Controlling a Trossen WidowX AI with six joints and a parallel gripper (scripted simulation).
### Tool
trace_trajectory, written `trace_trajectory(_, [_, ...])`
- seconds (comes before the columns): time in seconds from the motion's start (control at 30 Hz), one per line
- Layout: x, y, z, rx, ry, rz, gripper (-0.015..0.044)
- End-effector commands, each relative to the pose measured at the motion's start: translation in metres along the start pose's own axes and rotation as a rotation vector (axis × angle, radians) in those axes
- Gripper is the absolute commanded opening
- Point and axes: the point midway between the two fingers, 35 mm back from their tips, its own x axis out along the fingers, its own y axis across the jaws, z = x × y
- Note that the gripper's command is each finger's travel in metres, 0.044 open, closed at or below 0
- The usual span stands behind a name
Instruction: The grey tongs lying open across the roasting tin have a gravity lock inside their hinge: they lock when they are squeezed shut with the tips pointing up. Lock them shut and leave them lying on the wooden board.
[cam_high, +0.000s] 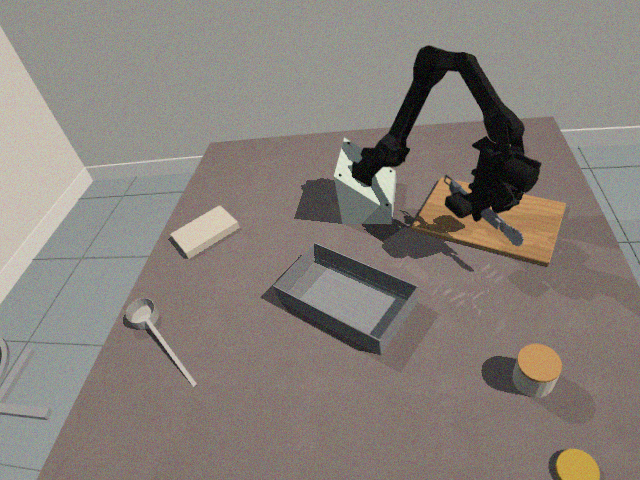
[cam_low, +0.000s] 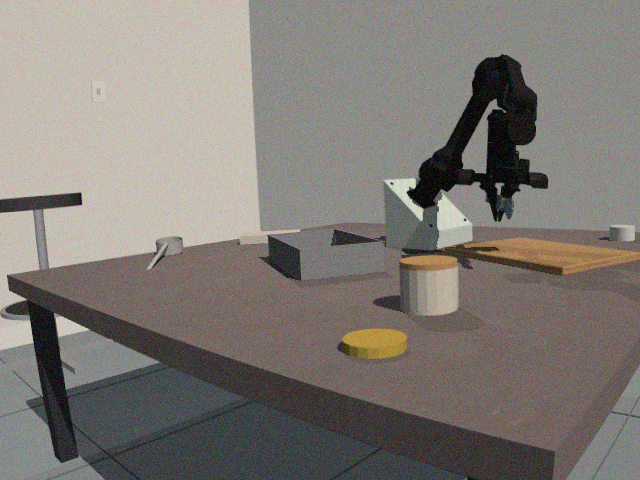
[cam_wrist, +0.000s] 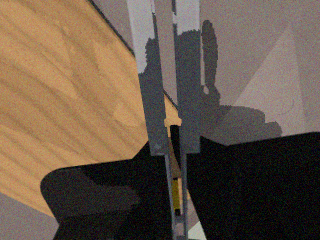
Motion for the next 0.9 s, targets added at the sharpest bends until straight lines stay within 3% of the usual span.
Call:
trace_trajectory(0.0, [-0.004,0.014,-0.006,-0.046,-0.015,0.001,-0.015])
trace_trajectory(0.87, [-0.03,0.09,-0.054,-0.3,-0.087,0.089,-0.015])
